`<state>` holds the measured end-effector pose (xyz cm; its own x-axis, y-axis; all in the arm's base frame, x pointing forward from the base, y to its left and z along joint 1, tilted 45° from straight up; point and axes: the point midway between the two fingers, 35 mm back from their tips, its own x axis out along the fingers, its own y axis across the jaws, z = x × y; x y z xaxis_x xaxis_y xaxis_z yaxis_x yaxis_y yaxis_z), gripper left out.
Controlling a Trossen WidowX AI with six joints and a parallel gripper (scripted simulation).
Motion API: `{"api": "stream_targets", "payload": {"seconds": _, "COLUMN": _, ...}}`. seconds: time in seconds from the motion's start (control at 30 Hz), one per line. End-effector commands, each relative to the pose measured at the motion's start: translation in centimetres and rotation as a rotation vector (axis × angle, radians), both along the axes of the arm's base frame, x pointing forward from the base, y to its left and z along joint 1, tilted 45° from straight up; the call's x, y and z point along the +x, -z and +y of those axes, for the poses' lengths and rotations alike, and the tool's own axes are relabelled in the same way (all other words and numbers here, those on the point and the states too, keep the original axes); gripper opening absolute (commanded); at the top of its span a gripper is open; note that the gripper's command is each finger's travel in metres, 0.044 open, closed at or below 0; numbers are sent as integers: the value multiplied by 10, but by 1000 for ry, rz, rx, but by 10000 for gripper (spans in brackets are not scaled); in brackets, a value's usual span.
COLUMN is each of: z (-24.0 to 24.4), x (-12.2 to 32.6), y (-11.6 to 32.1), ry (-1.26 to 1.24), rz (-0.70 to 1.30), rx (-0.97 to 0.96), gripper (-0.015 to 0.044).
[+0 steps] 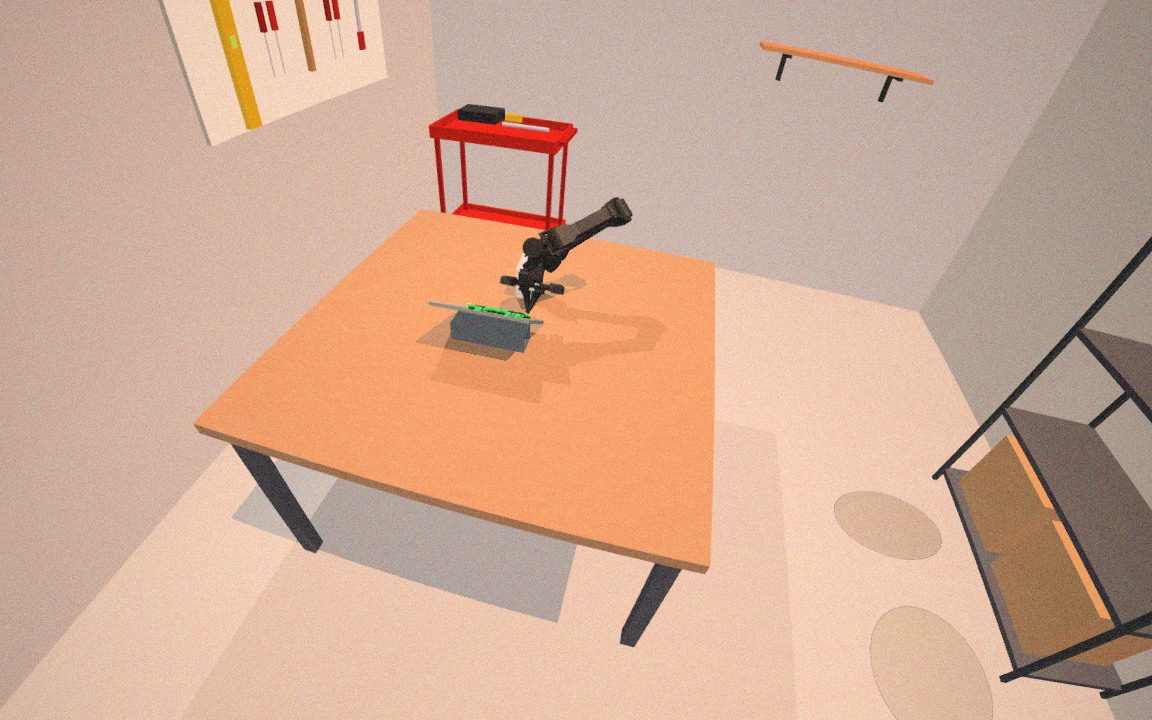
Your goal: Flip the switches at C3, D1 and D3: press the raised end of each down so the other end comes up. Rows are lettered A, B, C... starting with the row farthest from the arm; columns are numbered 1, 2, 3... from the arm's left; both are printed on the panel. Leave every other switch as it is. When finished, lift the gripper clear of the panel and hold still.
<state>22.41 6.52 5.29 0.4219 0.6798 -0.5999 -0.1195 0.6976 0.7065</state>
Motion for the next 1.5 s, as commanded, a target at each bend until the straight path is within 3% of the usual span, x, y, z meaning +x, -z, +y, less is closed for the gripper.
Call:
{"api": "stream_targets", "payload": {"seconds": 0.0, "z": 0, "x": 0, "y": 1, "ry": 3, "rz": 3, "rx": -2, "gripper": 0}}
{"api": "stream_targets", "payload": {"seconds": 1.47, "z": 3, "x": 3, "y": 4, "ry": 3, "rz": 3, "rx": -2, "gripper": 0}}
